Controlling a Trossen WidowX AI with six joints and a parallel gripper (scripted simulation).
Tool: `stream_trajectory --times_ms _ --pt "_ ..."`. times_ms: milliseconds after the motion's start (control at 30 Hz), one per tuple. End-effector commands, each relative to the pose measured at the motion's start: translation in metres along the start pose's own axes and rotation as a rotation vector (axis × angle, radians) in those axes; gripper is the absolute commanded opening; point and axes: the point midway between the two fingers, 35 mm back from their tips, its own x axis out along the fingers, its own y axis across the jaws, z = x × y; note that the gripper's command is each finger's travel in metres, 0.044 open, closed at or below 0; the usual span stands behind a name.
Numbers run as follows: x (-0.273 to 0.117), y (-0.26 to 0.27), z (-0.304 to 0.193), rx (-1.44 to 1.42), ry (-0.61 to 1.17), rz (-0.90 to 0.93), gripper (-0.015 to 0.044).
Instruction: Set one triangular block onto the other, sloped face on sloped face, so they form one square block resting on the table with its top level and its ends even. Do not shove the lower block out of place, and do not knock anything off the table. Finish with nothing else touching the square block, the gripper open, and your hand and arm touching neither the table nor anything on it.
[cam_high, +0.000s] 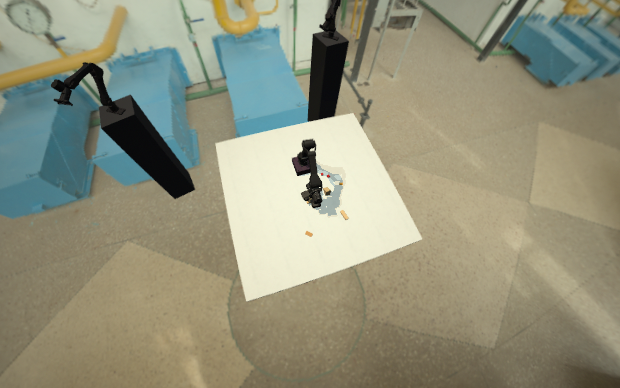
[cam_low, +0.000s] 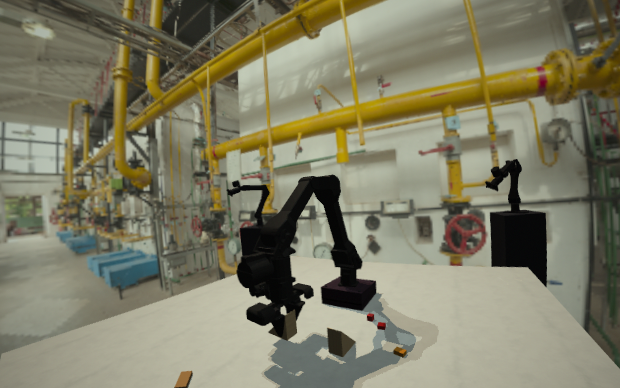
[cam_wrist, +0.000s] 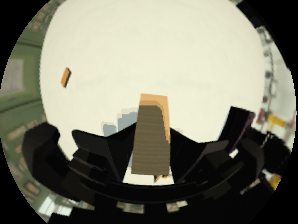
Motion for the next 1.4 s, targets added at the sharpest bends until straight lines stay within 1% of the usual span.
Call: stream_trajectory --times_ms 0,567,800,1367 --pt "0.001 0.0 0.0 0.018 -0.002 -0.003 0.0" --pt "0.027 0.0 0.0 -0.002 0.0 0.004 0.0" --pt "0.028 0.0 0.0 -0.003 0.001 0.004 0.0" --pt "0.026 0.0 0.0 0.002 0.0 0.004 0.044"
